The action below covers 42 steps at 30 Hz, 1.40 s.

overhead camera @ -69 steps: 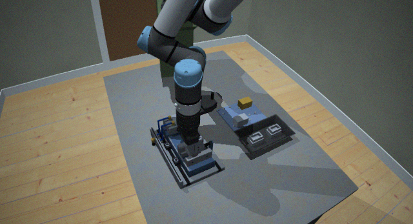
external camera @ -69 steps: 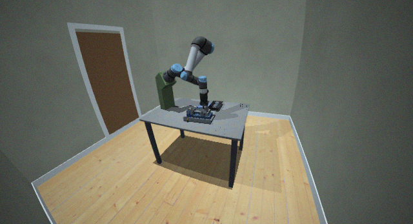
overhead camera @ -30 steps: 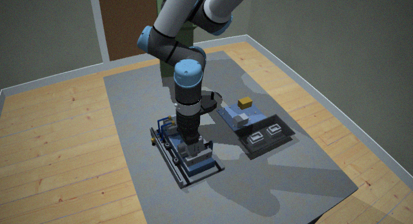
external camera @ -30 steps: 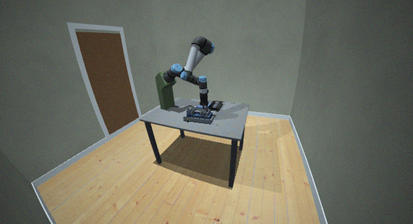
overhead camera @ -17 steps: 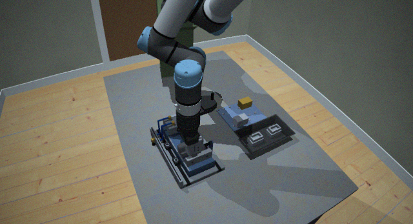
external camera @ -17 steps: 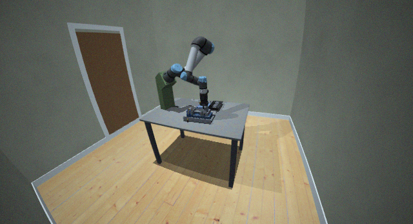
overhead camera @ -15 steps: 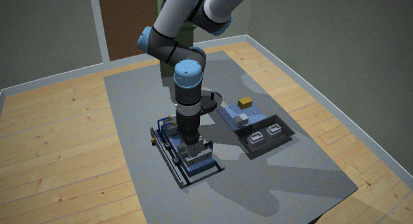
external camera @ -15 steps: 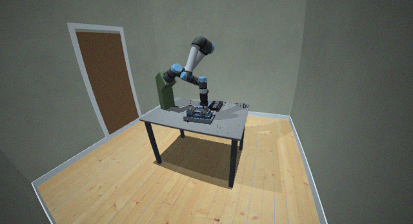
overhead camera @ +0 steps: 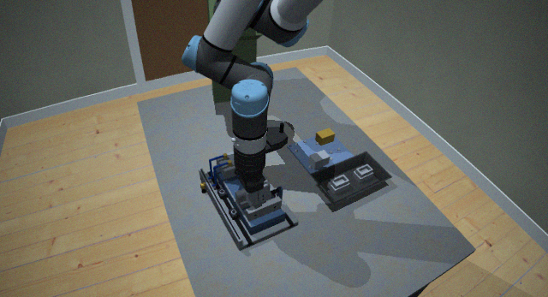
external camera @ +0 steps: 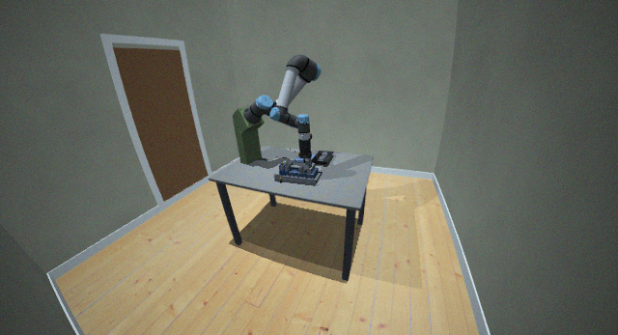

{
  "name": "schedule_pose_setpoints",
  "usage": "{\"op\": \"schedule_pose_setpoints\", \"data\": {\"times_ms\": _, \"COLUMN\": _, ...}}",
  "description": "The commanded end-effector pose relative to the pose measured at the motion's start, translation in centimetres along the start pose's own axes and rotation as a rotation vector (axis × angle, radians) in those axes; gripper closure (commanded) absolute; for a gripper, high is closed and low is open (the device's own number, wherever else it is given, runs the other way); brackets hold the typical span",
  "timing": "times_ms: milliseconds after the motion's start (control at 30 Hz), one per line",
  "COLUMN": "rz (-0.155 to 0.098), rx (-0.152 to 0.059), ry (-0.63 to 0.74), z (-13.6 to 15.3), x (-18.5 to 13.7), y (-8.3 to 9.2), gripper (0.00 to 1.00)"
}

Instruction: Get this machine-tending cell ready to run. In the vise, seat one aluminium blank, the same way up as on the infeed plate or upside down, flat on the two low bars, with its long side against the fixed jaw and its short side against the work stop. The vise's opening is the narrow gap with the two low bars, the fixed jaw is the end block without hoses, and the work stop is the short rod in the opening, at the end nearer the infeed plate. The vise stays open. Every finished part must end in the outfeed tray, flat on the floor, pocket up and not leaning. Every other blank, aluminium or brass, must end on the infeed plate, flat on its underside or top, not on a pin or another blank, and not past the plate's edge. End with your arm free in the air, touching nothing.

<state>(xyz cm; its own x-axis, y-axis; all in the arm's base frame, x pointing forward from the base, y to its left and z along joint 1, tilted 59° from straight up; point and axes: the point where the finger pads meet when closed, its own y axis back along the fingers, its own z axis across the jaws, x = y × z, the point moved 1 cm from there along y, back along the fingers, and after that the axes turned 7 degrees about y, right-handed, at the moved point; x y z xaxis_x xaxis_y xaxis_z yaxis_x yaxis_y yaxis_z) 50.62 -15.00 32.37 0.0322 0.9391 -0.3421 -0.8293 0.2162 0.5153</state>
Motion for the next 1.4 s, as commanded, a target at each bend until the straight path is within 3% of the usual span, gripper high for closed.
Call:
{"op": "schedule_pose_setpoints", "data": {"times_ms": 0, "rz": 0.0, "rx": -0.001, "ry": 0.0, "z": 0.04, "x": 0.0, "y": 0.03, "gripper": 1.0}}
{"op": "schedule_pose_setpoints", "data": {"times_ms": 867, "rz": 0.0, "rx": -0.001, "ry": 0.0, "z": 0.04, "x": 0.0, "y": 0.03, "gripper": 1.0}}
{"op": "schedule_pose_setpoints", "data": {"times_ms": 900, "rz": 0.0, "rx": -0.001, "ry": 0.0, "z": 0.04, "x": 0.0, "y": 0.03, "gripper": 0.0}}
{"op": "schedule_pose_setpoints", "data": {"times_ms": 1367, "rz": 0.0, "rx": -0.001, "ry": 0.0, "z": 0.04, "x": 0.0, "y": 0.03, "gripper": 0.0}}
